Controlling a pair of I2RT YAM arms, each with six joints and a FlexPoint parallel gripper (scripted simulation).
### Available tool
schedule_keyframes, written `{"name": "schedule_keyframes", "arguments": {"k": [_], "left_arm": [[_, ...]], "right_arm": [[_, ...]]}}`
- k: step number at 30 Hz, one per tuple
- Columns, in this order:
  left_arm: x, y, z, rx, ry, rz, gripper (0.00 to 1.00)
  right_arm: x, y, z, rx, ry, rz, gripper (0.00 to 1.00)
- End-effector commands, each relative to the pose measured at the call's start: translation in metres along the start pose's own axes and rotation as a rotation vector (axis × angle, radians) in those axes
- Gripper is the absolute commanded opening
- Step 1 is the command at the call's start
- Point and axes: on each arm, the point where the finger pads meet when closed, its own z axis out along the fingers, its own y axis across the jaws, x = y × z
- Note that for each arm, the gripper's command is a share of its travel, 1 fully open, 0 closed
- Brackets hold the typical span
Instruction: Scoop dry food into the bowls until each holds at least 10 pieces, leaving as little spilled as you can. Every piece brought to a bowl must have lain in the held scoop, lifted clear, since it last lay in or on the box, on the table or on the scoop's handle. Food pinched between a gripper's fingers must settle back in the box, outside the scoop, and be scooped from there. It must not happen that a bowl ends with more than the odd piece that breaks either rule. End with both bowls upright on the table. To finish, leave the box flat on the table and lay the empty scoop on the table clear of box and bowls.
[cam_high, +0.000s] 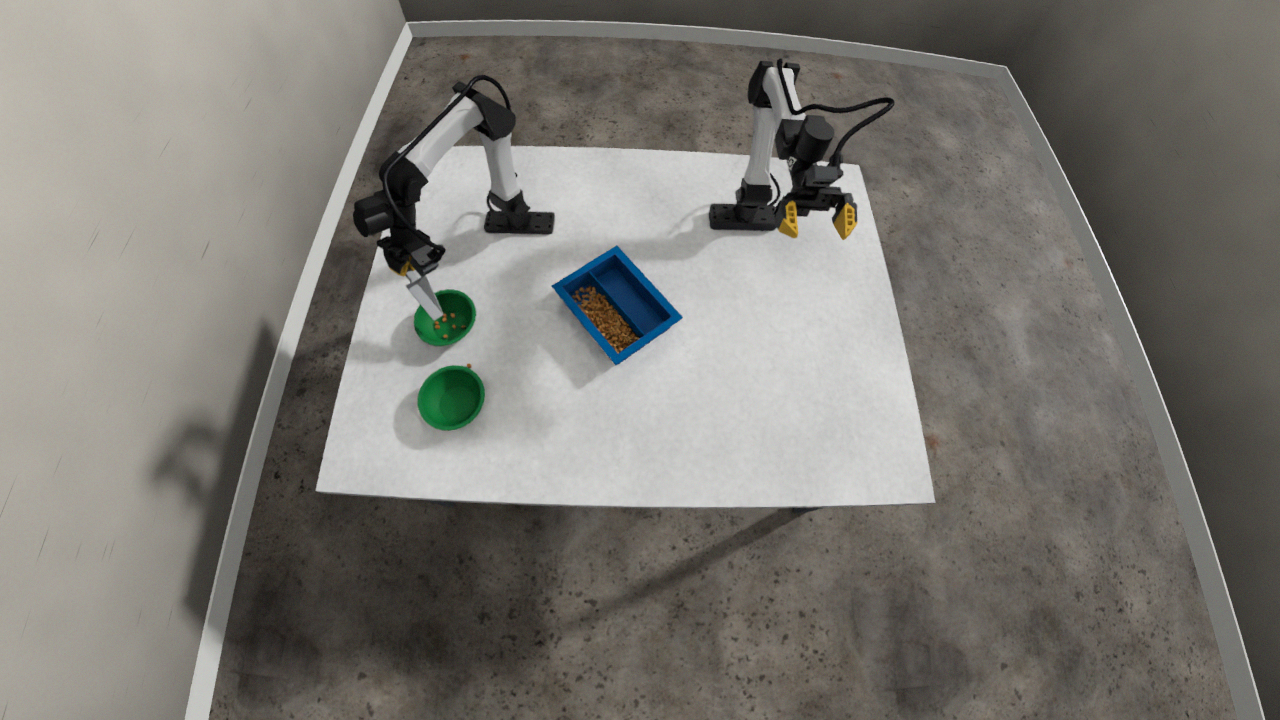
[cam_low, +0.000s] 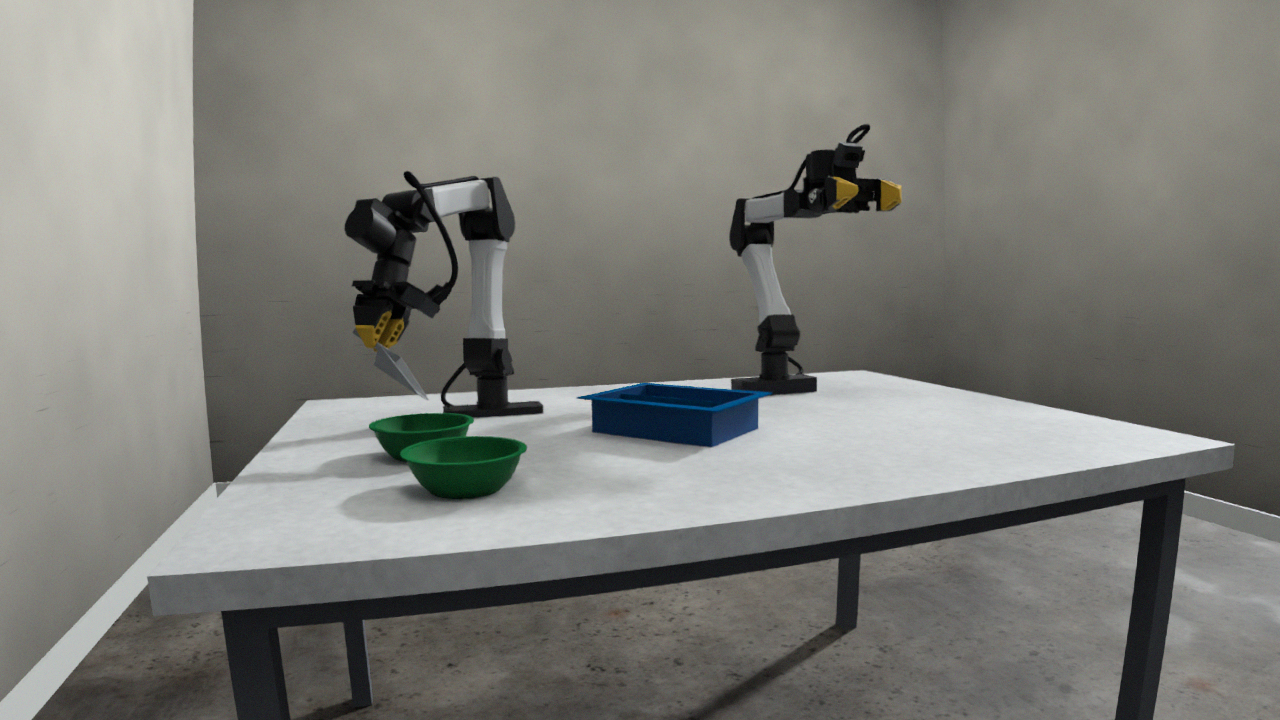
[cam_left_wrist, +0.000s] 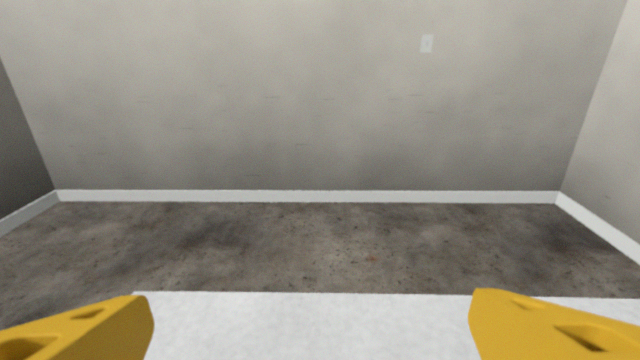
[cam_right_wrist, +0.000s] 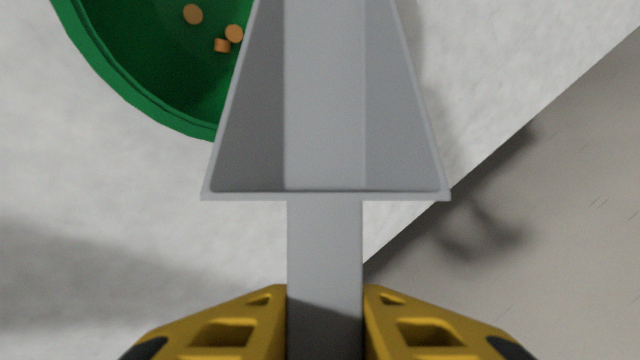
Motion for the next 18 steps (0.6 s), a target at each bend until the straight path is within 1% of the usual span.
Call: {"name": "schedule_keyframes", "arguments": {"k": [1,7,8,9,18], "left_arm": [[-0.007,0.0,-0.002,0.0,-0.019,-0.001,1.0],[-0.007,0.0,-0.002,0.0,-0.019,-0.001,1.0],[-0.007,0.0,-0.002,0.0,-0.019,-0.001,1.0],[-0.007,0.0,-0.002,0.0,-0.019,-0.001,1.0],[-0.007,0.0,-0.002,0.0,-0.019,-0.001,1.0]], "right_arm": [[-0.001,-0.004,-0.003,0.002,-0.017,-0.002,0.0],[-0.001,-0.007,-0.001,0.01,-0.018,0.002,0.0],[-0.001,0.012,0.002,-0.036,-0.025,0.055,0.0],[-0.001,0.012,-0.006,-0.017,-0.027,0.089,0.0],[-0.002,0.035,-0.001,-0.089,-0.058,0.392,0.0]]}}
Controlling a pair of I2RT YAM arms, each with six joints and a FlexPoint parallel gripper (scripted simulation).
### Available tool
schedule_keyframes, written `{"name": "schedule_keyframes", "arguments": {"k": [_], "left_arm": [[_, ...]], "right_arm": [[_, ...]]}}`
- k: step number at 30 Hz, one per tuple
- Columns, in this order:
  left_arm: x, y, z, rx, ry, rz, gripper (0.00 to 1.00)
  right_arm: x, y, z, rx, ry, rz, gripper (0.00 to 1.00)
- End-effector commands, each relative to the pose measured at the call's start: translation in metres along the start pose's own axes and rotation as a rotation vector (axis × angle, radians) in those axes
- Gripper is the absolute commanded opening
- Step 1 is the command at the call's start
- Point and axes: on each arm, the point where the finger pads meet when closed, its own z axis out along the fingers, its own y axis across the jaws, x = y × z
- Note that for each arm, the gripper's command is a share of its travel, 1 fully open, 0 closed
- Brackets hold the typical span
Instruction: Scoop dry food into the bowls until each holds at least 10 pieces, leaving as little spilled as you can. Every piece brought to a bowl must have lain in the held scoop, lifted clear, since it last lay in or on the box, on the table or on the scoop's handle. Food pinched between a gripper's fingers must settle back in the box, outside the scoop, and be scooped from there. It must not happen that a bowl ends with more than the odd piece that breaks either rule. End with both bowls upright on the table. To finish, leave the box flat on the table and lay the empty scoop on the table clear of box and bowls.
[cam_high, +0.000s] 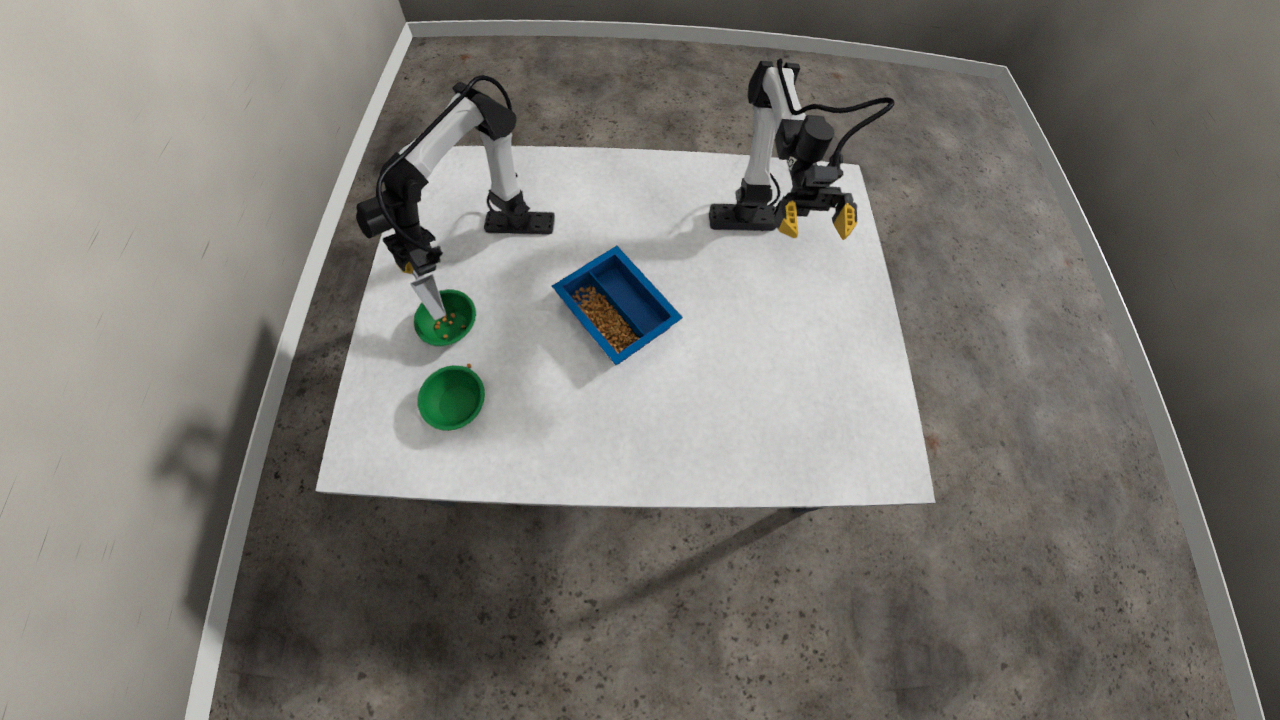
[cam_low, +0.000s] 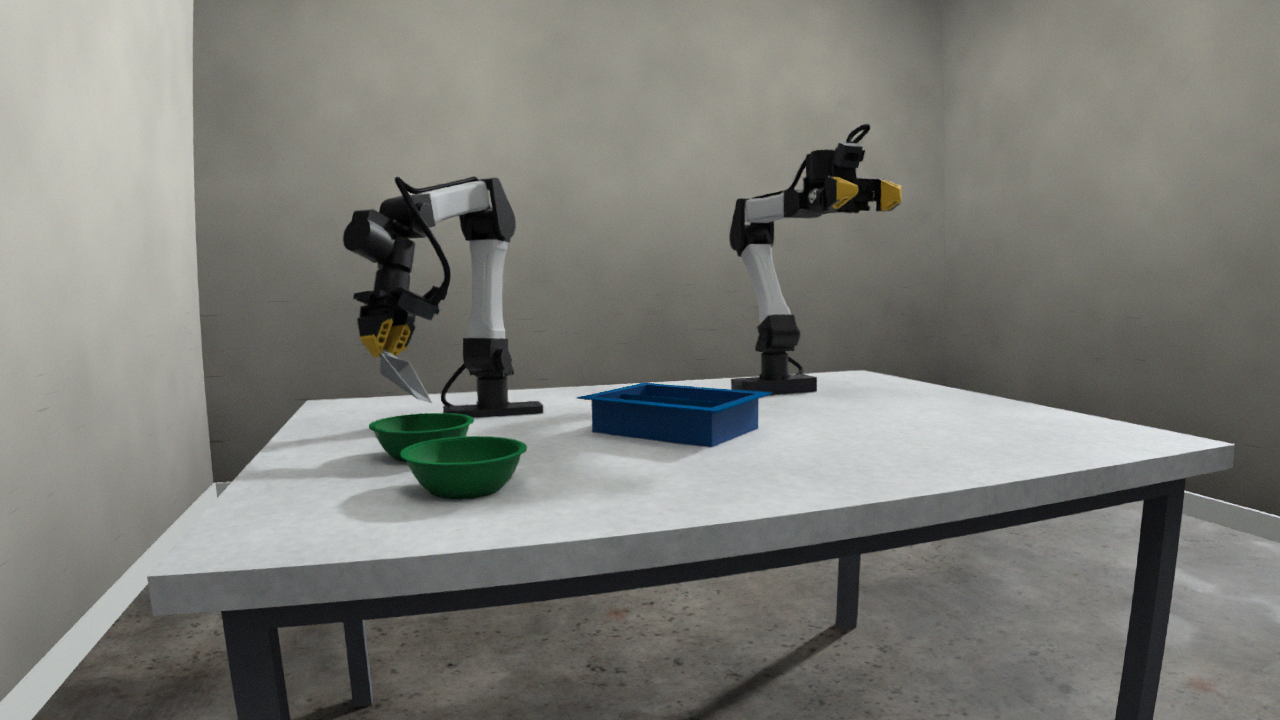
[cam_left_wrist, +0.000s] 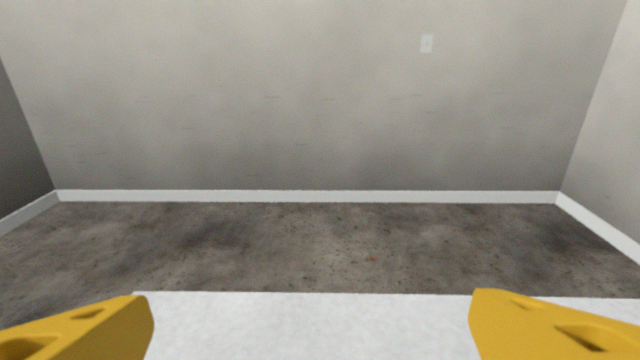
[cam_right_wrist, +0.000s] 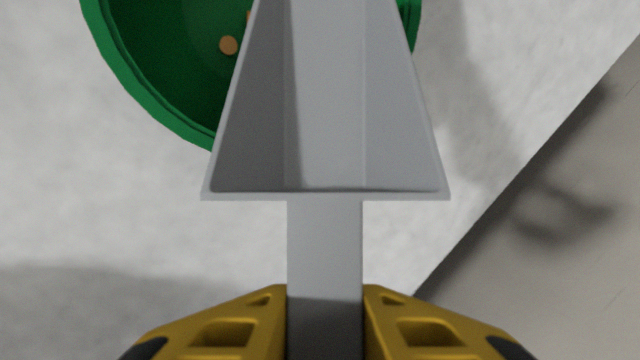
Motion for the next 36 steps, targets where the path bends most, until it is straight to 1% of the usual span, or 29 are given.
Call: {"name": "schedule_keyframes", "arguments": {"k": [1,3,5,9,11,15,17,19,21,32,36], "left_arm": [[-0.007,0.0,-0.002,0.0,-0.019,-0.001,1.0],[-0.007,0.0,-0.002,0.0,-0.019,-0.001,1.0],[-0.007,0.0,-0.002,0.0,-0.019,-0.001,1.0],[-0.007,0.0,-0.002,0.0,-0.019,-0.001,1.0],[-0.007,0.0,-0.002,0.0,-0.019,-0.001,1.0],[-0.007,0.0,-0.002,0.0,-0.019,-0.001,1.0],[-0.007,0.0,-0.002,0.0,-0.019,-0.001,1.0],[-0.007,0.0,-0.002,0.0,-0.019,-0.001,1.0],[-0.007,0.0,-0.002,0.0,-0.019,-0.001,1.0],[-0.007,0.0,-0.002,0.0,-0.019,-0.001,1.0],[-0.007,0.0,-0.002,0.0,-0.019,-0.001,1.0]], "right_arm": [[0.0,0.011,-0.007,-0.013,-0.03,0.153,0.0],[0.0,0.008,-0.006,-0.001,-0.036,0.172,0.0],[0.002,0.019,-0.005,-0.035,-0.041,0.248,0.0],[0.004,0.027,-0.002,-0.061,-0.055,0.363,0.0],[0.003,0.019,-0.002,-0.028,-0.063,0.36,0.0],[-0.002,0.017,-0.004,-0.021,-0.071,0.344,0.0],[-0.001,0.024,-0.001,-0.025,-0.084,0.42,0.0],[-0.001,0.024,-0.001,-0.025,-0.084,0.42,0.0],[0.001,0.027,0.0,-0.024,-0.089,0.46,0.0],[-0.011,0.055,0.009,-0.029,-0.17,0.735,0.0],[-0.012,0.058,0.01,-0.027,-0.179,0.772,0.0]]}}
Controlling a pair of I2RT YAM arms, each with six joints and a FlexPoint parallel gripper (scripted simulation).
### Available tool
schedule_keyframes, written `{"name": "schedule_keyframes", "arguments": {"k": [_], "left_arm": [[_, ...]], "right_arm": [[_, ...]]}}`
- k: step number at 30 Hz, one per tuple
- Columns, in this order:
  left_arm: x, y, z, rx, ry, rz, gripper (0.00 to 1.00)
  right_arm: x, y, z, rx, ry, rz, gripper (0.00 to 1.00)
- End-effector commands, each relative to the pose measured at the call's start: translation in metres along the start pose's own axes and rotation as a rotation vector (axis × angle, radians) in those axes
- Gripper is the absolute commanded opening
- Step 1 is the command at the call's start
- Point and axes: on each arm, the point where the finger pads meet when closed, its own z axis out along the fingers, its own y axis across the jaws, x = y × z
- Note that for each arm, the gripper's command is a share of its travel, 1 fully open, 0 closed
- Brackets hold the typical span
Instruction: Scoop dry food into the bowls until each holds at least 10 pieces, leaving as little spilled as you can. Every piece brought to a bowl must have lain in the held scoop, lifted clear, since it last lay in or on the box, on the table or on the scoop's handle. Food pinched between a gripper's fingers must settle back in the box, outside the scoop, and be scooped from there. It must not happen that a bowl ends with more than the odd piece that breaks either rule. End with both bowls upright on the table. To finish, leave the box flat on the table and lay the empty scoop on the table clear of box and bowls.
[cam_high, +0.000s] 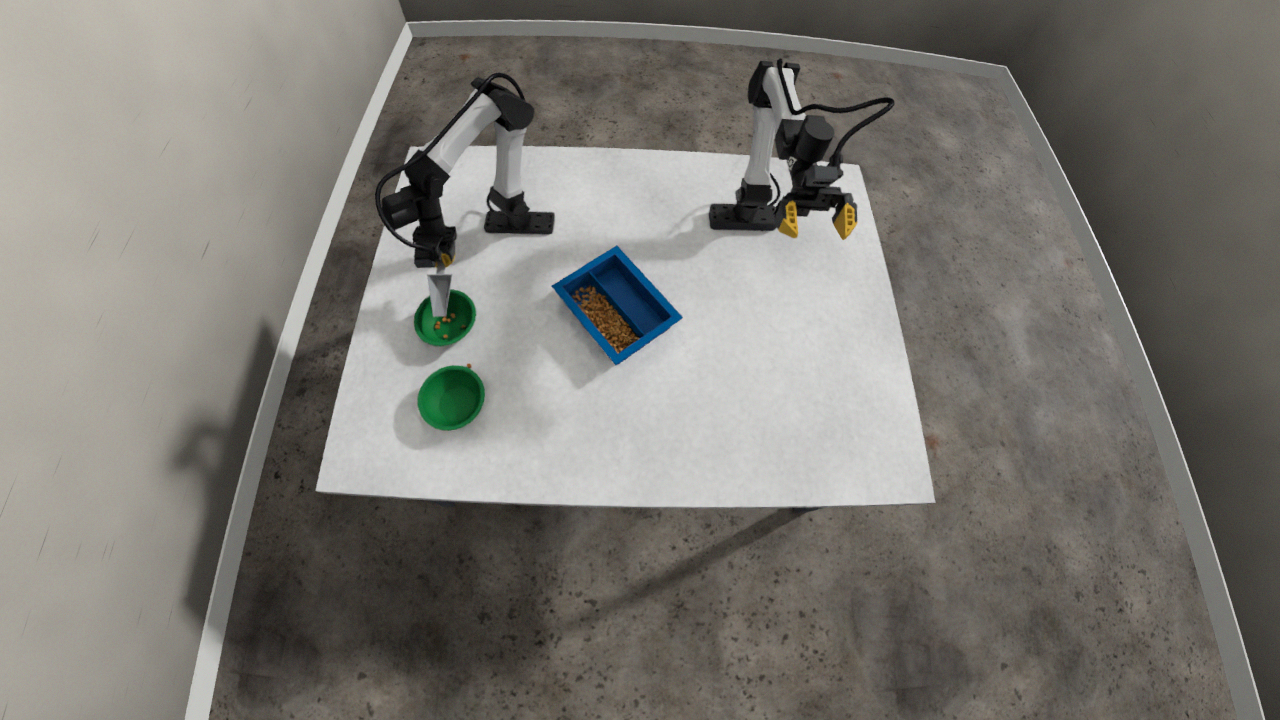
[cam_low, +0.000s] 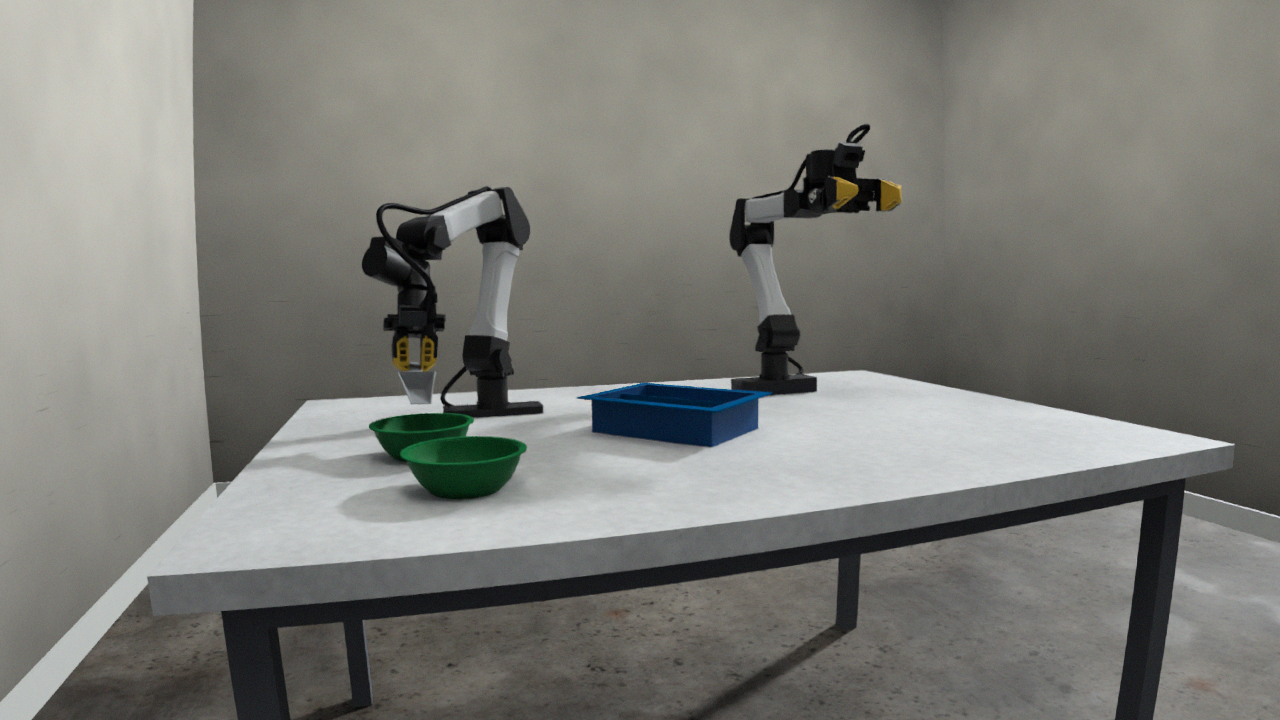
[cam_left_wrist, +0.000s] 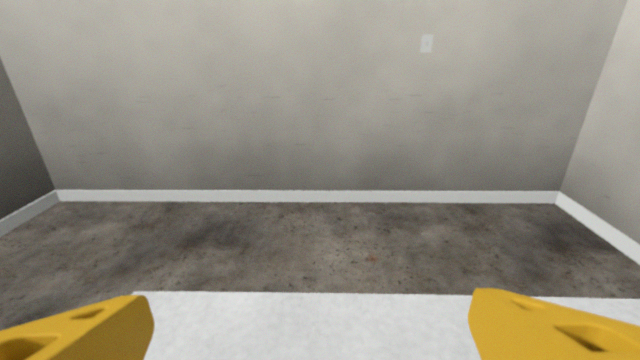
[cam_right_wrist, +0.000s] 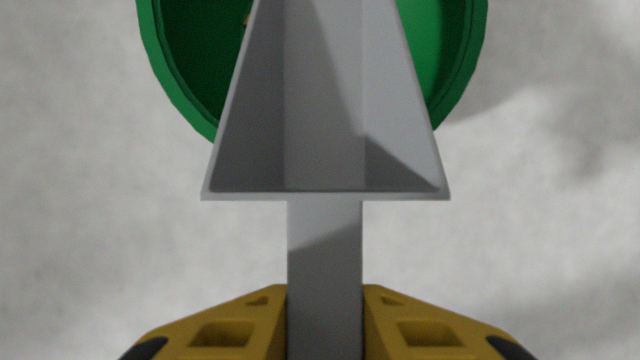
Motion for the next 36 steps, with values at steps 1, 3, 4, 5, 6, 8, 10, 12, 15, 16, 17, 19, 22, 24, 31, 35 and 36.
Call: {"name": "schedule_keyframes", "arguments": {"k": [1,3,4,5,6,8,10,12,15,16,17,19,22,24,31,35,36], "left_arm": [[-0.007,0.0,-0.002,0.0,-0.019,-0.001,1.0],[-0.007,0.0,-0.002,0.0,-0.019,-0.001,1.0],[-0.007,0.0,-0.002,0.0,-0.019,-0.001,1.0],[-0.007,0.0,-0.002,0.0,-0.019,-0.001,1.0],[-0.007,0.0,-0.002,0.0,-0.019,-0.001,1.0],[-0.007,0.0,-0.002,0.0,-0.019,-0.001,1.0],[-0.007,0.0,-0.002,0.0,-0.019,-0.001,1.0],[-0.007,0.0,-0.002,0.0,-0.019,-0.001,1.0],[-0.007,0.0,-0.002,0.0,-0.019,-0.001,1.0],[-0.007,0.0,-0.002,0.0,-0.019,-0.001,1.0],[-0.007,0.0,-0.002,0.0,-0.019,-0.001,1.0],[-0.007,0.0,-0.002,0.0,-0.019,-0.001,1.0],[-0.007,0.0,-0.002,0.0,-0.019,-0.001,1.0],[-0.007,0.0,-0.002,0.0,-0.019,-0.001,1.0],[-0.007,0.0,-0.002,0.0,-0.019,-0.001,1.0],[-0.007,0.0,-0.002,0.0,-0.019,-0.001,1.0],[-0.007,0.0,-0.002,0.0,-0.019,-0.001,1.0]], "right_arm": [[-0.01,-0.002,-0.003,0.041,-0.083,0.099,0.0],[-0.009,0.002,-0.001,0.04,-0.095,0.132,0.0],[-0.008,0.004,0.0,0.039,-0.104,0.162,0.0],[-0.007,0.006,0.001,0.039,-0.113,0.19,0.0],[-0.005,0.009,0.002,0.037,-0.122,0.22,0.0],[-0.005,0.009,0.002,0.04,-0.123,0.229,0.0],[-0.006,0.008,0.001,0.041,-0.128,0.23,0.0],[-0.005,0.008,0.002,0.042,-0.124,0.229,0.0],[-0.008,0.006,0.0,0.052,-0.132,0.225,0.0],[-0.008,0.006,0.0,0.052,-0.132,0.225,0.0],[-0.008,0.006,0.0,0.052,-0.132,0.225,0.0],[0.002,0.006,0.012,0.011,-0.111,0.25,0.0],[0.002,0.005,0.011,-0.017,-0.173,0.251,0.0],[0.004,0.005,0.016,-0.042,-0.184,0.263,0.0],[0.008,0.004,0.021,-0.122,-0.298,0.292,0.0],[0.005,0.001,0.019,-0.13,-0.327,0.291,0.0],[0.005,0.002,0.02,-0.132,-0.325,0.29,0.0]]}}
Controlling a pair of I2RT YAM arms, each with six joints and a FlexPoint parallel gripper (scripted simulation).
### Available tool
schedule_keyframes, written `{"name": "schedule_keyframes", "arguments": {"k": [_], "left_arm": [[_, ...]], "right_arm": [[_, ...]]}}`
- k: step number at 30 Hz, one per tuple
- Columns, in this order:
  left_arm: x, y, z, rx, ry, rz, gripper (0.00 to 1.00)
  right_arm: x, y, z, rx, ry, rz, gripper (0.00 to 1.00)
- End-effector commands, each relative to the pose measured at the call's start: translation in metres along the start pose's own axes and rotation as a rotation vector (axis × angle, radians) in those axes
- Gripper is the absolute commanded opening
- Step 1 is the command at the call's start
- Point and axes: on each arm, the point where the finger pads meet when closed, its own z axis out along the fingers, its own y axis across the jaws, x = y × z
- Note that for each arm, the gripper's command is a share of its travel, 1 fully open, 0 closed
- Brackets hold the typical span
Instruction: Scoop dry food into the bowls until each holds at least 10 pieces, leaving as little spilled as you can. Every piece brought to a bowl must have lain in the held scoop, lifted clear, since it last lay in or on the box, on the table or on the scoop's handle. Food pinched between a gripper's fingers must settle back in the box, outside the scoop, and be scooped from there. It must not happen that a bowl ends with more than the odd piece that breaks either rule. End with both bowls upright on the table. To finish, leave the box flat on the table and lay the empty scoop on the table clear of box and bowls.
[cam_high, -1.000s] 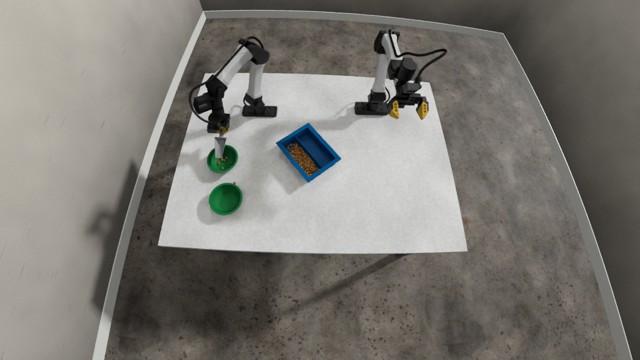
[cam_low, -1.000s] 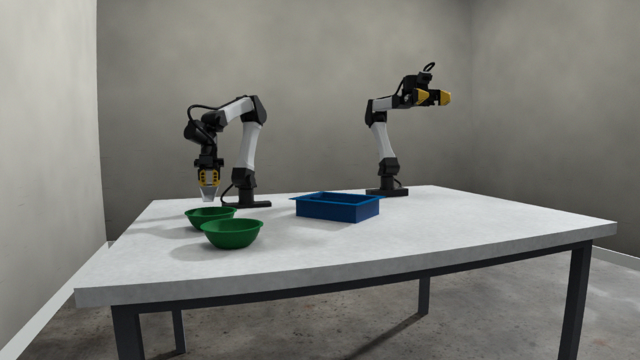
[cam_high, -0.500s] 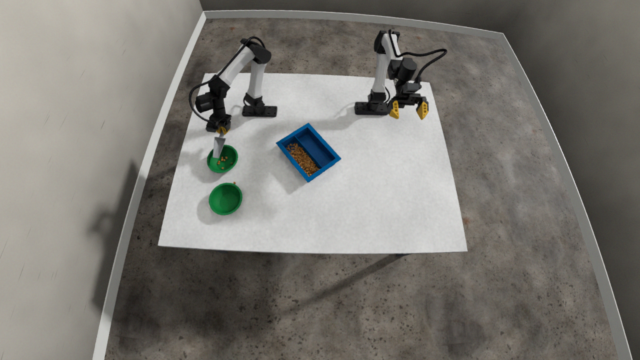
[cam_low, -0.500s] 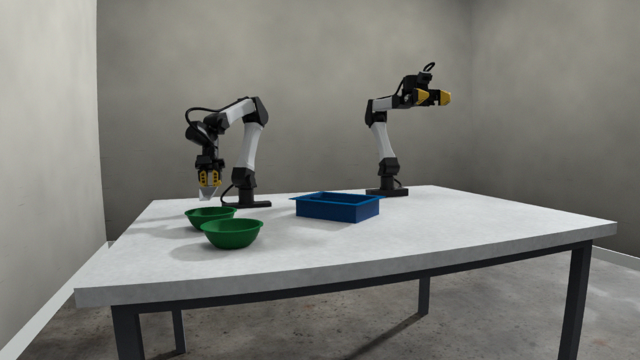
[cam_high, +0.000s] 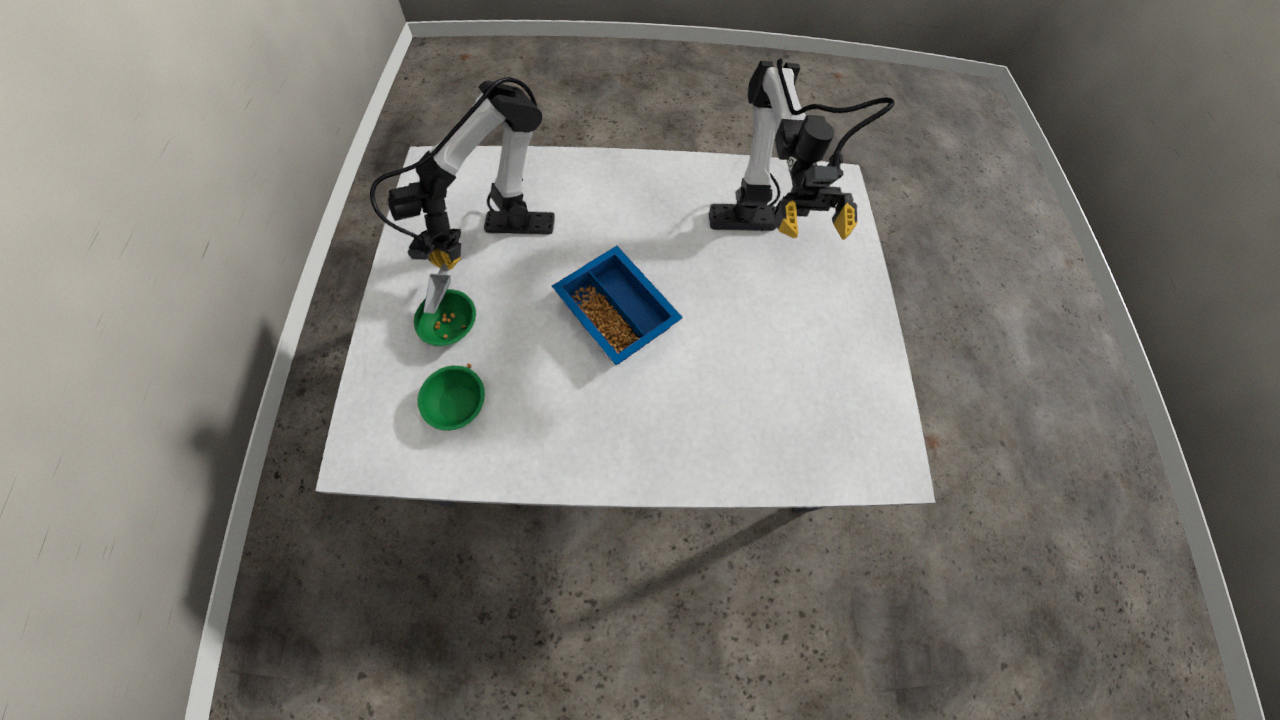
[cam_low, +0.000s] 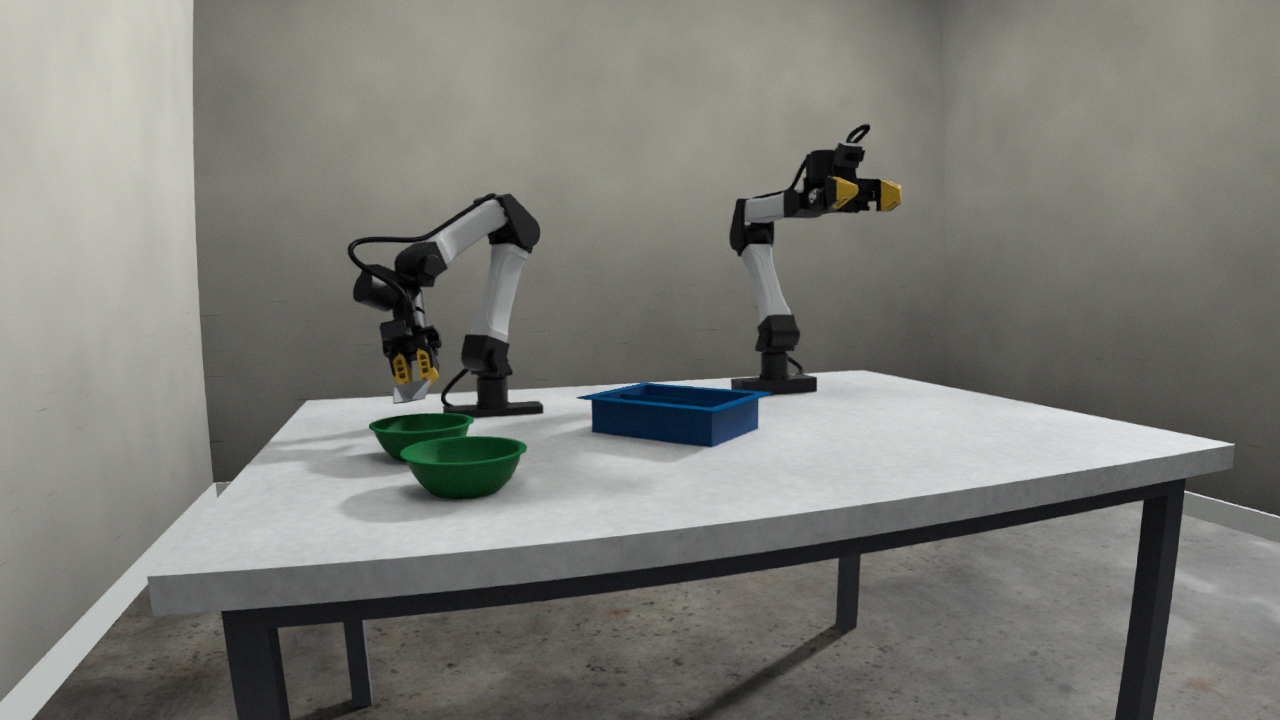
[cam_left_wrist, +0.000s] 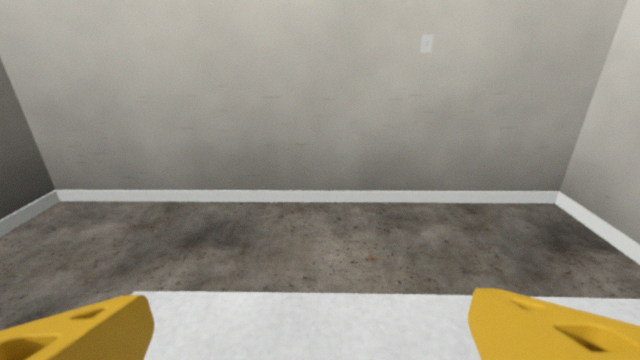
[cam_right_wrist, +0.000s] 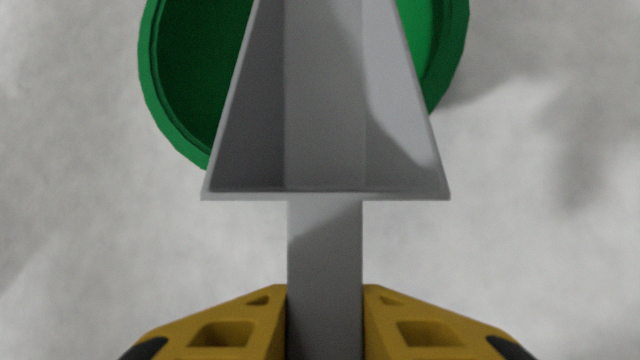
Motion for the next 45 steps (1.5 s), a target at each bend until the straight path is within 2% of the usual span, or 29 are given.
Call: {"name": "schedule_keyframes", "arguments": {"k": [1,8,9,12,15,30,32,45], "left_arm": [[-0.007,0.0,-0.002,0.0,-0.019,-0.001,1.0],[-0.007,0.0,-0.002,0.0,-0.019,-0.001,1.0],[-0.007,0.0,-0.002,0.0,-0.019,-0.001,1.0],[-0.007,0.0,-0.002,0.0,-0.019,-0.001,1.0],[-0.007,0.0,-0.002,0.0,-0.019,-0.001,1.0],[-0.007,0.0,-0.002,0.0,-0.019,-0.001,1.0],[-0.007,0.0,-0.002,0.0,-0.019,-0.001,1.0],[-0.007,0.0,-0.002,0.0,-0.019,-0.001,1.0]], "right_arm": [[-0.011,0.003,0.004,-0.045,-0.066,-0.042,0.0],[-0.013,0.006,0.003,-0.044,-0.072,-0.057,0.0],[-0.029,0.006,-0.005,-0.032,-0.097,-0.072,0.0],[-0.016,0.016,0.004,-0.057,-0.004,-0.034,0.0],[-0.016,0.02,0.005,-0.061,0.008,-0.038,0.0],[-0.022,0.104,0.018,-0.13,0.215,-0.188,0.0],[-0.022,0.104,0.018,-0.13,0.215,-0.188,0.0],[-0.011,0.179,0.013,-0.156,0.349,-0.37,0.0]]}}
